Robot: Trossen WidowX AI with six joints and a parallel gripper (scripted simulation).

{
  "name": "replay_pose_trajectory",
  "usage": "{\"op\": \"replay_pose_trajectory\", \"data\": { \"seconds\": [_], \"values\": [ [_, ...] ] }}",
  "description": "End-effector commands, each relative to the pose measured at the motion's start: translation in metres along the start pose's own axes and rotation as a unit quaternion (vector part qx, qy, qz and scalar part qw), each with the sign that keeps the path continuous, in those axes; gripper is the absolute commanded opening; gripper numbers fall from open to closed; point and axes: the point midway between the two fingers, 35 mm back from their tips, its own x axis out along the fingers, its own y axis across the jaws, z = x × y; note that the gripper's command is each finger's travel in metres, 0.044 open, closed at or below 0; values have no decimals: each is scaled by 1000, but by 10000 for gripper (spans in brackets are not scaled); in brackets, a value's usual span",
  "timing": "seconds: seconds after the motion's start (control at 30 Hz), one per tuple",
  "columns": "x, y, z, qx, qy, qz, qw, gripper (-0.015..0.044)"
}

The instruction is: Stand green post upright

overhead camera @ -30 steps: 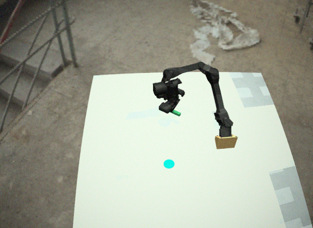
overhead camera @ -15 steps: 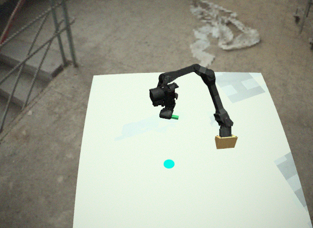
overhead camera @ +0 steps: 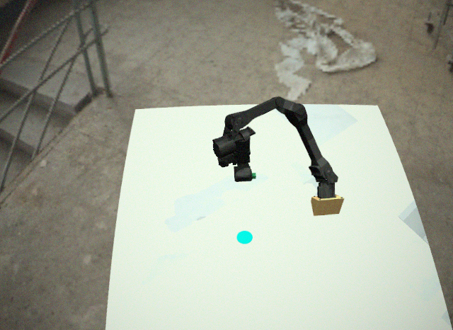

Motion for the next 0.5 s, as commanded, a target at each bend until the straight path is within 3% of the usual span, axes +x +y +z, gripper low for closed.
{"op": "replay_pose_trajectory", "data": {
  "seconds": [0.0, 0.47],
  "values": [
    [-3, 15, 4, -46, -4, 2, 999, 23],
    [-3, 60, 10, -190, -2, 0, 982, 23]
  ]
}}
